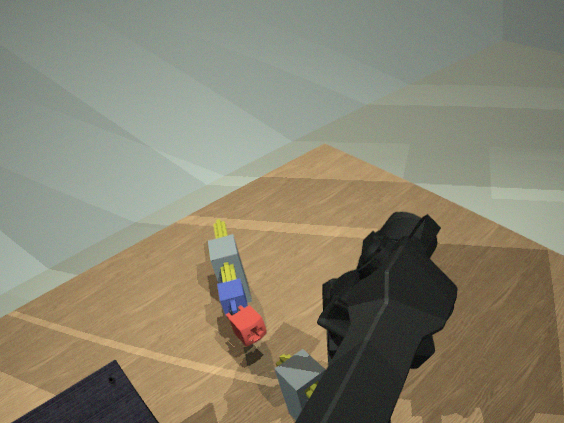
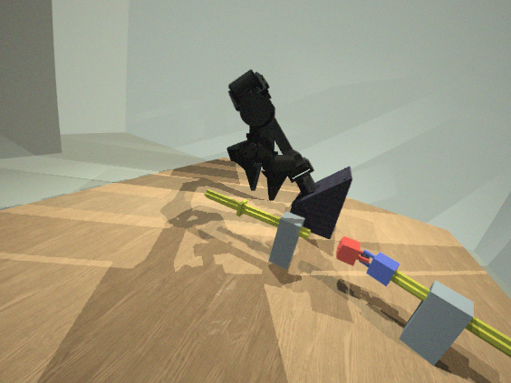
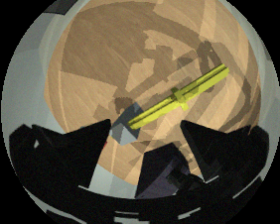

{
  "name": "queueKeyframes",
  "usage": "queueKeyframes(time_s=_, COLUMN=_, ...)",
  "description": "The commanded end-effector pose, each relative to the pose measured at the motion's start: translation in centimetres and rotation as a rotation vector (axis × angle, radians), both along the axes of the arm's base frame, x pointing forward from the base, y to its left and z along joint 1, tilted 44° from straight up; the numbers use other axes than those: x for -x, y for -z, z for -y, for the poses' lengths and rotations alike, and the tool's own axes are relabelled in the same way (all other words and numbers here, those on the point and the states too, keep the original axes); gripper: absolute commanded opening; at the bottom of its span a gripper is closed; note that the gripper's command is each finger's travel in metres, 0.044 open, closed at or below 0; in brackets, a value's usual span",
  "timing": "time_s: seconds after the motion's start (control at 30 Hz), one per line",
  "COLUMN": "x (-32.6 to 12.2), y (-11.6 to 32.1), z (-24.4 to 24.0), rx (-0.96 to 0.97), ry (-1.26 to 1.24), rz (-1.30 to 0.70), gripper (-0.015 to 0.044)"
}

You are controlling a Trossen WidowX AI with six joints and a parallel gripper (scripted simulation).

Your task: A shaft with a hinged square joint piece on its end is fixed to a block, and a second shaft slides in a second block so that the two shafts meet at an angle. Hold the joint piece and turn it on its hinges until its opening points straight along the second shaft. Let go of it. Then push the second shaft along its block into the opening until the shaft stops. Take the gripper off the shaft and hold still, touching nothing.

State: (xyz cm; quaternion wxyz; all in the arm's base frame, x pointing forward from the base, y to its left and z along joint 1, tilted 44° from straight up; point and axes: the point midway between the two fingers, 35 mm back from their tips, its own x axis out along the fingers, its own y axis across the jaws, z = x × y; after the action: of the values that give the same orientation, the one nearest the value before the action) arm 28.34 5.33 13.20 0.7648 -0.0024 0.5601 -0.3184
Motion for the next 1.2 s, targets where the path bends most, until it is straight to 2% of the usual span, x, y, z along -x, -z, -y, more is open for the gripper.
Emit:
queueKeyframes(time_s=0.0, x=-0.1, y=-1.6, z=1.5, rx=0.069, ry=-0.109, rz=-0.053, gripper=0.0440)
queueKeyframes(time_s=0.6, x=0.5, y=-7.4, z=7.1, rx=0.336, ry=-0.500, rz=-0.368, gripper=0.0440)
queueKeyframes(time_s=0.87, x=0.4, y=-7.4, z=7.2, rx=0.335, ry=-0.485, rz=-0.357, gripper=0.0440)
queueKeyframes(time_s=1.17, x=0.1, y=-6.4, z=8.1, rx=0.286, ry=-0.239, rz=-0.176, gripper=0.0440)
